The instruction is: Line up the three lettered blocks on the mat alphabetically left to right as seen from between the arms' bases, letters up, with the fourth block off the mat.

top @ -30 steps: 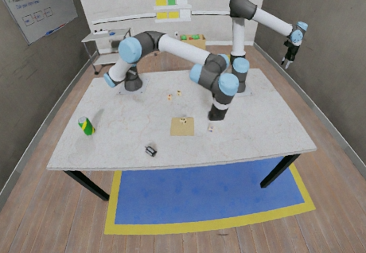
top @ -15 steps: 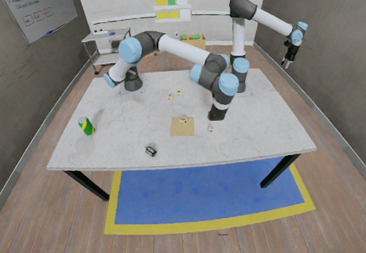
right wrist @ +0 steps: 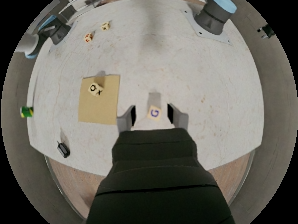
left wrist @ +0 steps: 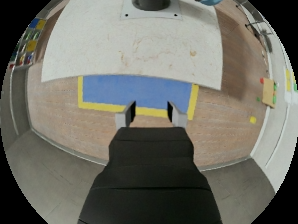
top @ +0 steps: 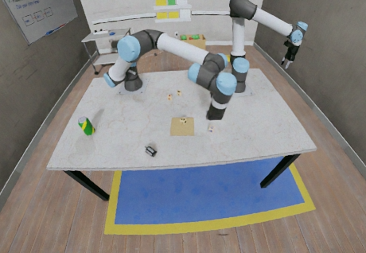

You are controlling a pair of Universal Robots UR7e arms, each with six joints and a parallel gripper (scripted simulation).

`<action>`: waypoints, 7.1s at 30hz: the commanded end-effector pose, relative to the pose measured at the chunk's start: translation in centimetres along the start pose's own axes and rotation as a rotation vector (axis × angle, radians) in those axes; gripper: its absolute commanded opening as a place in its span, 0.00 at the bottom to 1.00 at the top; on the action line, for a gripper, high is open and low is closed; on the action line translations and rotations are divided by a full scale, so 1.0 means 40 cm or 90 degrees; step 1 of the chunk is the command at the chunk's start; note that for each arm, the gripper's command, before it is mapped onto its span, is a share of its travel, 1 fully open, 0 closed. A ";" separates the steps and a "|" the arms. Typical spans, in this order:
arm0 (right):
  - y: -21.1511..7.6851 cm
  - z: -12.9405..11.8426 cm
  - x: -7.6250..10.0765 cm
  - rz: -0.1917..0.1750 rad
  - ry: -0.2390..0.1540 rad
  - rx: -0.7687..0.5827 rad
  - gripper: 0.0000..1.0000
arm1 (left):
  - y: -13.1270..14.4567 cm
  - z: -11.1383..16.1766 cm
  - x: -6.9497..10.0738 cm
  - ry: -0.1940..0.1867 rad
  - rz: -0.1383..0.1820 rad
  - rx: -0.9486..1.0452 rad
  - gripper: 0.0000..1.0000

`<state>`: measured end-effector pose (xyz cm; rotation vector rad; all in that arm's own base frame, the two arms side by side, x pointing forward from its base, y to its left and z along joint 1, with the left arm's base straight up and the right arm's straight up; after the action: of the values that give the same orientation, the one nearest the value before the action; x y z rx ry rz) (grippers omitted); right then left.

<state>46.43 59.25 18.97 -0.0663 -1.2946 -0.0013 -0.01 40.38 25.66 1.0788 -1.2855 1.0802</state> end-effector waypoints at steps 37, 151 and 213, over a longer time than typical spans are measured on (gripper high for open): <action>-0.399 0.107 -0.041 -0.001 -0.001 0.000 1.00 | 0.000 -0.001 0.001 -0.001 0.000 0.000 1.00; -0.548 0.762 -0.243 -0.001 0.000 0.000 1.00 | 0.000 -0.001 0.001 -0.001 0.000 0.000 1.00; -0.699 0.633 -0.214 -0.001 -0.001 0.000 1.00 | 0.000 -0.001 0.001 -0.001 0.000 0.000 1.00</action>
<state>18.69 32.27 18.90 -0.0661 -1.2954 -0.0018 -0.01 40.38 25.66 1.0788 -1.2855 1.0802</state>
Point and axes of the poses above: on each arm, the point where the finger pads meet when closed, its own x axis back along the fingers, its own y axis across the jaws, z = x × y, the point moved 7 cm from there along x, back along the fingers, and after that the axes turned 10 degrees about -x, right-handed, at the moved point
